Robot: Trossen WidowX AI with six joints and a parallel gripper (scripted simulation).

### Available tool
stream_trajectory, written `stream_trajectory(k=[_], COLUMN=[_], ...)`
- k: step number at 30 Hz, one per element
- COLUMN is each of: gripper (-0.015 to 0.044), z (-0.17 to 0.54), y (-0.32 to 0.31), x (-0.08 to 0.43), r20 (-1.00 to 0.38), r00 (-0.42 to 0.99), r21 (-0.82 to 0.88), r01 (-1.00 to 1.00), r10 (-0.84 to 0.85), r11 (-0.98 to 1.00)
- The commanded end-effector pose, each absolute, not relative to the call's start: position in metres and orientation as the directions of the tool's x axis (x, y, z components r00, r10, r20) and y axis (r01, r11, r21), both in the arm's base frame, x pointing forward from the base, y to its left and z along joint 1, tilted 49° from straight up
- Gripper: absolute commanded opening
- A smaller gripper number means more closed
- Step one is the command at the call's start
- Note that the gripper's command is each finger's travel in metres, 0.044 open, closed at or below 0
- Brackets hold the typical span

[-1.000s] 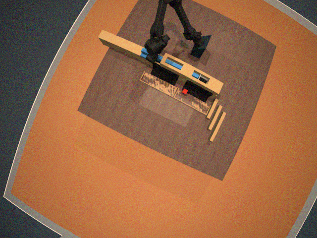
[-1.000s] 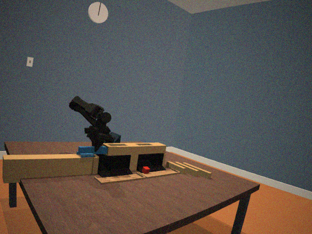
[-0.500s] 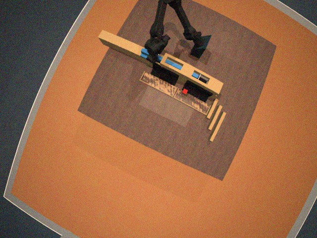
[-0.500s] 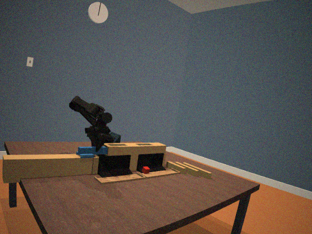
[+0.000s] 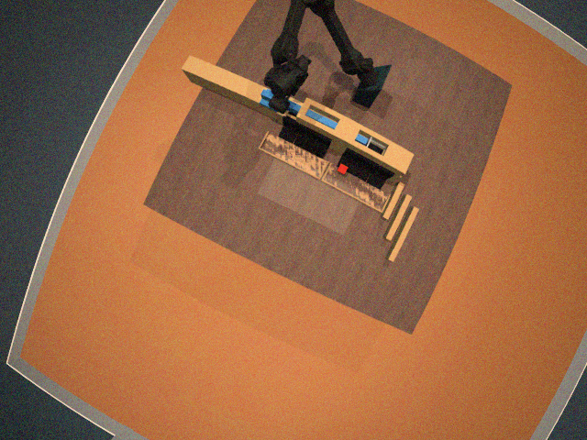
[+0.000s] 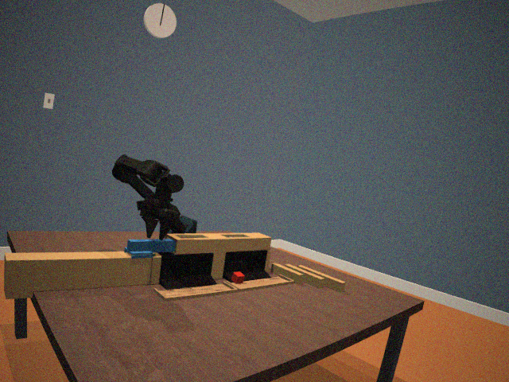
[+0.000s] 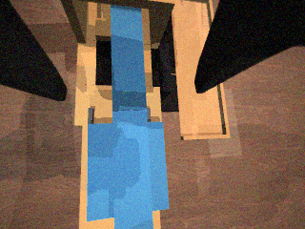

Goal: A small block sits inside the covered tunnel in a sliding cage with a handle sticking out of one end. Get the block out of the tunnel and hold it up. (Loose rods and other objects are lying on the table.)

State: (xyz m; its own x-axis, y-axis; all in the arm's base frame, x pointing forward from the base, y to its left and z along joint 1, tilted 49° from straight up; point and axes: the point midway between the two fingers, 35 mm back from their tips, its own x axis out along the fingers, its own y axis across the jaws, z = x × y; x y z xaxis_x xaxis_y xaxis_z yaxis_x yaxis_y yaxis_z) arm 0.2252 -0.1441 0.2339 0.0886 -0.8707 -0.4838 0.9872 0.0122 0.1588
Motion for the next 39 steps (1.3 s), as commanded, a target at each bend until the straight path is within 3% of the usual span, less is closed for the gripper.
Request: stream_trajectory(k=[1,20,34,37,39], gripper=[0.044,0.044,0.0072,0.0052,0.0], z=[0.23,0.211,0.215,0.215,0.213], y=[-0.147,-0.17,-0.167,-0.167,-0.167], x=[0.225,0.222,0.223,0.223,0.223], r20=[-0.489,-0.487,-0.484,-0.484,-0.485], r00=[0.087,0.088,0.089,0.089,0.088], r21=[0.154,0.155,0.16,0.16,0.16], r01=[0.988,0.988,0.987,0.987,0.987], r10=[-0.868,-0.869,-0.871,-0.871,-0.87], r11=[0.012,0.013,0.011,0.011,0.011])
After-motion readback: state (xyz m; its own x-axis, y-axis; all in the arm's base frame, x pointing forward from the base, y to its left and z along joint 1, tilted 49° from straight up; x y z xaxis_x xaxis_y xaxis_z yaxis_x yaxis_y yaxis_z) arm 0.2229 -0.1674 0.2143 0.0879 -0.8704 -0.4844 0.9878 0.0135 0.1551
